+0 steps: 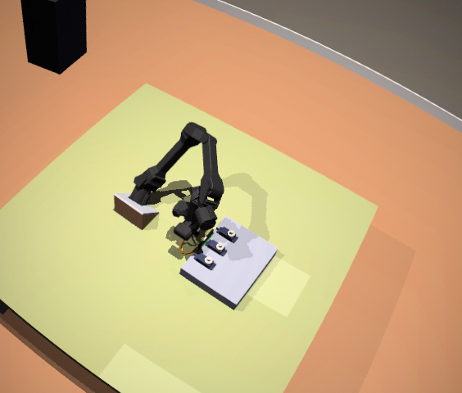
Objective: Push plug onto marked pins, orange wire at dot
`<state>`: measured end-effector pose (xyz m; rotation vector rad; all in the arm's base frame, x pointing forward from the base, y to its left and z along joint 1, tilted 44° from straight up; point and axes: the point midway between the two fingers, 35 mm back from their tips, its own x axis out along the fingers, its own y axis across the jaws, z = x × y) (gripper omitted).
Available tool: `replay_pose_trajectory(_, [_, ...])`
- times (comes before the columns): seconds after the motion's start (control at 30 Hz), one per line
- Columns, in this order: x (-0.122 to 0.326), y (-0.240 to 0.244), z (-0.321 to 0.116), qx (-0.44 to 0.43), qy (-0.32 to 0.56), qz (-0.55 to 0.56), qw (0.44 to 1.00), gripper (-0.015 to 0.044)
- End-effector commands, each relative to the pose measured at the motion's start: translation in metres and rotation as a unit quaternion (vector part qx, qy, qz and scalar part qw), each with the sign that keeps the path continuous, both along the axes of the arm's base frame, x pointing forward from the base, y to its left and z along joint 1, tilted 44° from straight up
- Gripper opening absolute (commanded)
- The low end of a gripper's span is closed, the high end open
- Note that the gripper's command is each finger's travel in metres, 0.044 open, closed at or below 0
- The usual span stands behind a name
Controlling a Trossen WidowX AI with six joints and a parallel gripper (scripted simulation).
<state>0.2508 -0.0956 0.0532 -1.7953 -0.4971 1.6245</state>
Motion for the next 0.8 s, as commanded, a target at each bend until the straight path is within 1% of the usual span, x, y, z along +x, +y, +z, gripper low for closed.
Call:
replay_pose_trajectory(0.0, [0.005, -0.002, 0.0, 0.002, -0.001, -0.003, 1.0, 0.0])
replay_pose_trajectory(0.77, [0.019, -0.006, 0.001, 0.002, -0.001, -0.003, 1.0, 0.0])
